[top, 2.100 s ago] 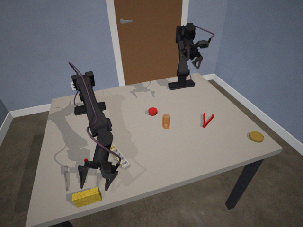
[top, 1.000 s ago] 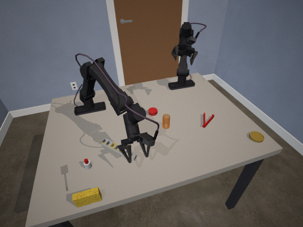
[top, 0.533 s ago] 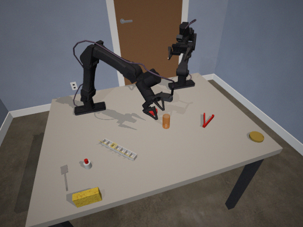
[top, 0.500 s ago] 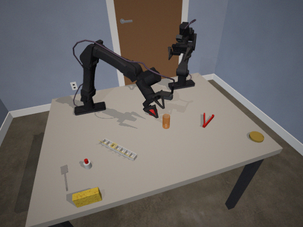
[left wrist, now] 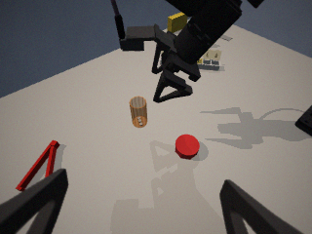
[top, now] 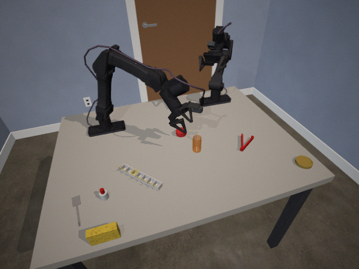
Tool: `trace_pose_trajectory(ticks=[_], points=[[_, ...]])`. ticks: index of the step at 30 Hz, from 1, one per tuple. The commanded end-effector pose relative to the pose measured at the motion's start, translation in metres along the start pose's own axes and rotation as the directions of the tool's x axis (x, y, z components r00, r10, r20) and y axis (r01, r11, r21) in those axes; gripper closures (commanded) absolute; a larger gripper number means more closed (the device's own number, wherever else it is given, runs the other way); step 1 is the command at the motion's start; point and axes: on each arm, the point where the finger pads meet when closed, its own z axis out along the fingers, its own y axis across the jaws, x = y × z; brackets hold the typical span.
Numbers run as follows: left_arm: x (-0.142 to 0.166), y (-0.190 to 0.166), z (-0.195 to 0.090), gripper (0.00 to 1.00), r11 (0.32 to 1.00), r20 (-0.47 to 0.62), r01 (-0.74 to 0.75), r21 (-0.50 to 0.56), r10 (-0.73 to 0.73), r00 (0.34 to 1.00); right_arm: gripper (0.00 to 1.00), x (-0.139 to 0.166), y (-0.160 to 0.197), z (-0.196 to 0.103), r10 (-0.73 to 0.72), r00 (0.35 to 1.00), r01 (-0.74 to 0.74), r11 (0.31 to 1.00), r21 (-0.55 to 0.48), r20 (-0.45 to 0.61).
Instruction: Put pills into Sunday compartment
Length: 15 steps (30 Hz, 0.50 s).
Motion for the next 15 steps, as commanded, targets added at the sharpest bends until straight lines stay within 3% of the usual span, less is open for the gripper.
trace_pose_trajectory(ticks=[1, 2, 4, 9, 15], points=[[0.003, -0.002, -0.002, 0.00, 1.000, 0.003, -0.011, 0.009, 0.011, 1.000, 0.11, -0.013, 0.002, -0.015, 0.009, 0.999, -0.008, 1.000, -0.018, 0.050], [0.003, -0.002, -0.002, 0.00, 1.000, 0.003, -0.011, 0.009, 0.011, 1.000, 0.11, -0.013, 0.002, -0.015, 0.009, 0.999, -0.008, 1.000, -0.018, 0.050], [0.003, -0.002, -0.002, 0.00, 1.000, 0.003, -0.011, 0.009, 0.011, 1.000, 0.34, -0.017, 0.001, -0.013, -0.006, 0.997, 0.008, 1.000, -0.030, 0.079], [0.003, -0.002, -0.002, 0.00, 1.000, 0.003, -0.011, 0.009, 0.011, 1.000, 0.35, -0.035, 0.006, -0.013, -0.069, 0.968, 0.098, 0.989, -0.110, 0.241], [0.003, -0.002, -0.002, 0.00, 1.000, 0.003, -0.011, 0.009, 0.011, 1.000, 0.35, -0.021, -0.002, -0.005, -0.116, 0.913, 0.203, 0.961, -0.189, 0.391]])
